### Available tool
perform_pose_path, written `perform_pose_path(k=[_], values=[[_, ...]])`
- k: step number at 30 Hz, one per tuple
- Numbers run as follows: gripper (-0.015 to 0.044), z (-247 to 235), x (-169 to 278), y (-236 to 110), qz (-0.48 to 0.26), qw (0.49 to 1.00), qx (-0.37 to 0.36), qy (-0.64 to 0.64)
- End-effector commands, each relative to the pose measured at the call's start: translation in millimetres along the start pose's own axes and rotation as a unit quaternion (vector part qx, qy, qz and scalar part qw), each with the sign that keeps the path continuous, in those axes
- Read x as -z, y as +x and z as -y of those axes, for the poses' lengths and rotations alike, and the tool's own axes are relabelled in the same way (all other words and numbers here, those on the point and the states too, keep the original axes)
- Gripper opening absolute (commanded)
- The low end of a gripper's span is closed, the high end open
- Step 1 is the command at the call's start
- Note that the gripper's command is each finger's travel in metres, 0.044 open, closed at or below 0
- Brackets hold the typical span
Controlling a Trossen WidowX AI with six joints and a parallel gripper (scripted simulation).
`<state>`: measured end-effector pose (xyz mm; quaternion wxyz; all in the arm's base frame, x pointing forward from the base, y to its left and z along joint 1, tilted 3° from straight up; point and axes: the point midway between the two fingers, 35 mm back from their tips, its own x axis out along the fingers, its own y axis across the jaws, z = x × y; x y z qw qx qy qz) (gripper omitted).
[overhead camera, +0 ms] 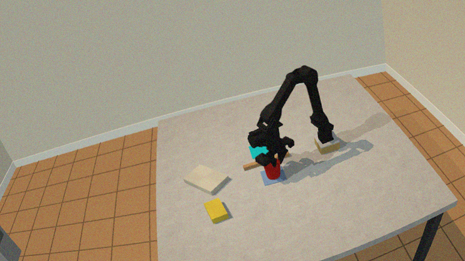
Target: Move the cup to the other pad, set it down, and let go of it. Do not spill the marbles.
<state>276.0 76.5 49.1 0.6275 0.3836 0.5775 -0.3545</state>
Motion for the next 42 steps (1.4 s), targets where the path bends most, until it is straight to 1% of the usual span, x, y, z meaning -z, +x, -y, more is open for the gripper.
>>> perform_pose_path(k=[1, 3, 7, 13, 21, 32, 42], values=[[0.0148, 2, 0, 3, 0.001, 1.000, 0.004, 0.001], [0.0148, 2, 0, 3, 0.001, 1.000, 0.004, 0.001], [0.0043, 1, 0, 1, 0.000, 1.000, 0.001, 0.000], [0.0003, 1, 0, 1, 0.000, 1.000, 0.001, 0.000], [0.0000, 0, 0, -4, 0.000, 1.000, 0.002, 0.000], [0.0000, 0, 1, -42, 0.001, 1.000, 0.004, 0.001], [0.0000, -1, 2, -42, -0.001, 1.000, 0.003, -0.002]])
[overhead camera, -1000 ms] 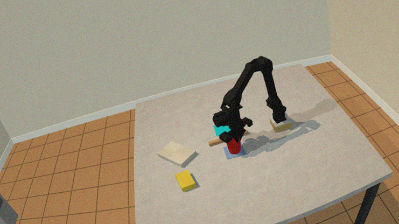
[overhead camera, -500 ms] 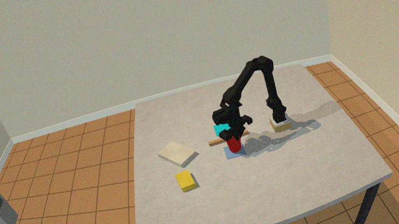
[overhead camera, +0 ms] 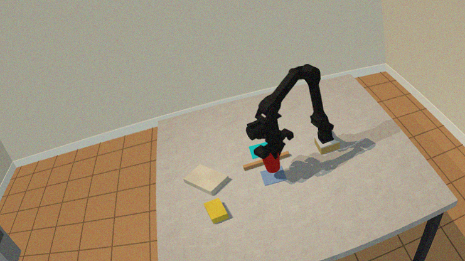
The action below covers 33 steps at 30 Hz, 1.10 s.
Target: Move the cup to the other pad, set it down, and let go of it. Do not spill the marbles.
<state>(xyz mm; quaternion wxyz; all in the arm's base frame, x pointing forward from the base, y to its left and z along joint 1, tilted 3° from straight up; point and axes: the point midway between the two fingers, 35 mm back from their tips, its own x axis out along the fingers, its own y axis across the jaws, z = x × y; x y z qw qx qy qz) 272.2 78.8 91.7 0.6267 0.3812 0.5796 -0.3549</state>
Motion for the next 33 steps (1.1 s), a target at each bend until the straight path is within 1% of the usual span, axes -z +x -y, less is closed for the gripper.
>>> perform_pose_path(k=[1, 14, 33], values=[[0.0000, 0, 0, 0, 0.000, 1.000, 0.000, 0.000], [0.0000, 1, -2, 0, 0.000, 1.000, 0.000, 0.000], [0.0000, 14, -35, -2, 0.003, 1.000, 0.002, 0.002]])
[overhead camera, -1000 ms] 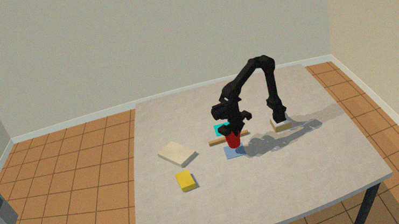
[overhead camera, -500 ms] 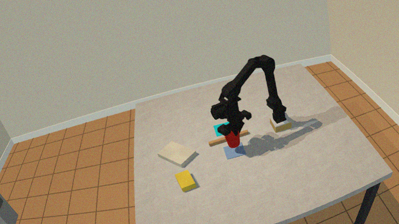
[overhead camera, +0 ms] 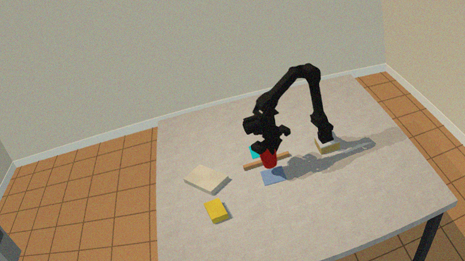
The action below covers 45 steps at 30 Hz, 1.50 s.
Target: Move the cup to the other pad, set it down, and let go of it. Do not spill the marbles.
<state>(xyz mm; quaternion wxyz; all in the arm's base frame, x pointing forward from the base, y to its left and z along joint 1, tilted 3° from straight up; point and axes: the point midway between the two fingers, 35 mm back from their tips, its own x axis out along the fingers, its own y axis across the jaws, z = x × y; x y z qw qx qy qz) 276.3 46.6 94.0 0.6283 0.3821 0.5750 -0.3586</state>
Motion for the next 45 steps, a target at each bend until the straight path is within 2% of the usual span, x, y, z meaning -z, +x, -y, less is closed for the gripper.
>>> perform_pose_path(k=[1, 45], values=[[0.0000, 4, -7, 0, -0.001, 1.000, 0.002, -0.002], [0.0000, 41, -86, -2, 0.003, 1.000, 0.004, -0.002]])
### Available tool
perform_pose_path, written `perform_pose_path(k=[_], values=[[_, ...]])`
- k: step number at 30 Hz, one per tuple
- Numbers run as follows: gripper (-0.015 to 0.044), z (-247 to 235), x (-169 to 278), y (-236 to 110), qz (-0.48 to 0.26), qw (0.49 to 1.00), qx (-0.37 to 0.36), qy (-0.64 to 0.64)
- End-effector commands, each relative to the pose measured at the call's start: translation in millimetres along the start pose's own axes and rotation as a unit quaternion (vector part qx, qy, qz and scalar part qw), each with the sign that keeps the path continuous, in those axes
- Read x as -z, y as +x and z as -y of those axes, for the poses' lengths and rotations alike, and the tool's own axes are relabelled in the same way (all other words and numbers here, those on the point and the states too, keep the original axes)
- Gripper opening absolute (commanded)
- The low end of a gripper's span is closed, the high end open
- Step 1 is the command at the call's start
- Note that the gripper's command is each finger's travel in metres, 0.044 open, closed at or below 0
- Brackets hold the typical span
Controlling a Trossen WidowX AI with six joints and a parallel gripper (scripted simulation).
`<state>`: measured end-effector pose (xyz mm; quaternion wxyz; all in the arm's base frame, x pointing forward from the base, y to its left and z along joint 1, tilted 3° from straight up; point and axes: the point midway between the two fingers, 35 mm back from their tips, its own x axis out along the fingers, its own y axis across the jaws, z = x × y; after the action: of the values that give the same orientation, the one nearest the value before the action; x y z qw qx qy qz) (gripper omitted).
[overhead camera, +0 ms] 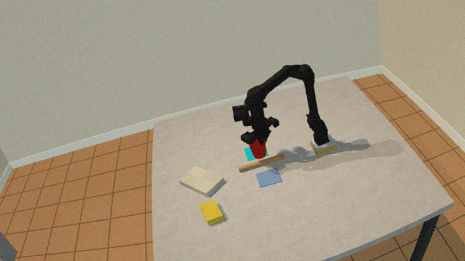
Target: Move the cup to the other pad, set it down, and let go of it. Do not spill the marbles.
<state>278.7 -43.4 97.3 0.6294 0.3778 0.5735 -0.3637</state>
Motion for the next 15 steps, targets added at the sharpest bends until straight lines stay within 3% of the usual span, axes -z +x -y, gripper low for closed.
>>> perform_pose_path(k=[1, 15], values=[[0.0000, 3, -7, 0, -0.002, 1.000, 0.000, -0.002], [0.0000, 16, -32, -1, -0.001, 1.000, 0.000, -0.002]])
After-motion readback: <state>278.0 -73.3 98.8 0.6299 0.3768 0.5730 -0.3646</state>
